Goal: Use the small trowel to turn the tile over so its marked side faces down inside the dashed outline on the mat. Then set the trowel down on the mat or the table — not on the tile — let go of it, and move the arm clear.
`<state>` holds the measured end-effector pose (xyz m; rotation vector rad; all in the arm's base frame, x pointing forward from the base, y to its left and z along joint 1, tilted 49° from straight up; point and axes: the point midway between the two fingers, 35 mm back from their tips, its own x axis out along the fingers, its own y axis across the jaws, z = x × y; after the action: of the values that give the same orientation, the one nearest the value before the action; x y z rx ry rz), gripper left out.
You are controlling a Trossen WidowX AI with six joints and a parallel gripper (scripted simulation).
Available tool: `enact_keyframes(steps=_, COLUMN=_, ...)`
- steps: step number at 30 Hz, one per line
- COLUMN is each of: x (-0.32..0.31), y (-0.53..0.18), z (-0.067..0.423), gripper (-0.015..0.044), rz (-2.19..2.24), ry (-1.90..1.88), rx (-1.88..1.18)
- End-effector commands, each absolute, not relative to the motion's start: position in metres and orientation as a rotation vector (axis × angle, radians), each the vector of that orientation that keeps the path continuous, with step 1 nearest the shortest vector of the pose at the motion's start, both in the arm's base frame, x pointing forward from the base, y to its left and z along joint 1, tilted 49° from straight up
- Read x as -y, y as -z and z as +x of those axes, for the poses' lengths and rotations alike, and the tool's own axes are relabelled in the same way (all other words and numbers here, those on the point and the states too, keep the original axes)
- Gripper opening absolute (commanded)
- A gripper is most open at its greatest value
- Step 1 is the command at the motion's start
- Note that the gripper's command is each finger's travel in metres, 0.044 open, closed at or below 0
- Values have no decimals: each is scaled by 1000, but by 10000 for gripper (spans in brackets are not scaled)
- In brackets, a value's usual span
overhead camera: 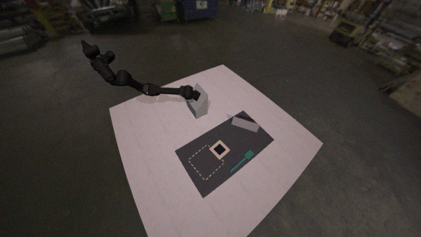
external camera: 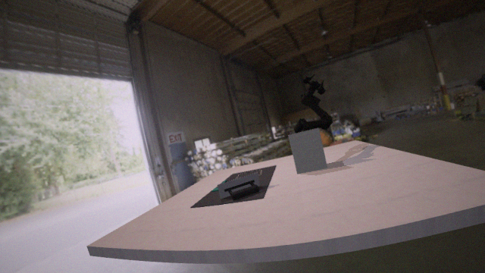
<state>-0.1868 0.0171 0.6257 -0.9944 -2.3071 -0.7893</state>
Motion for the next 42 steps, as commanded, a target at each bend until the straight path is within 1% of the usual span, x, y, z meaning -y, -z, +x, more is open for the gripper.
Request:
enact_keyframes(steps=1, x=-17, y=-626, z=-186, gripper=374, rz=-994, ry=786, rx=2306)
enact_keyframes(steps=5, x=-25, y=-634, z=-169, gripper=269, rz=-991, ry=713, rx=2273)
enact_keyframes(steps=11, x=-46, y=-650, z=-120, gripper=111, rz=-972, ry=515, rx=2171)
enact_keyframes(steps=12, x=-48, y=-651, z=-114, gripper=100, rz=-965, ry=490, rx=2159)
enact_keyframes(steps=26, x=-78, y=-664, z=-36, gripper=100, rz=-851, ry=180, rx=1949)
enact_keyframes(steps=33, x=-104, y=-664, z=13, gripper=100, rz=-823, ry=58, rx=1823)
enact_keyframes(steps=42, x=-150, y=-652, z=92, gripper=100, rz=-788, ry=-151, rx=1599)
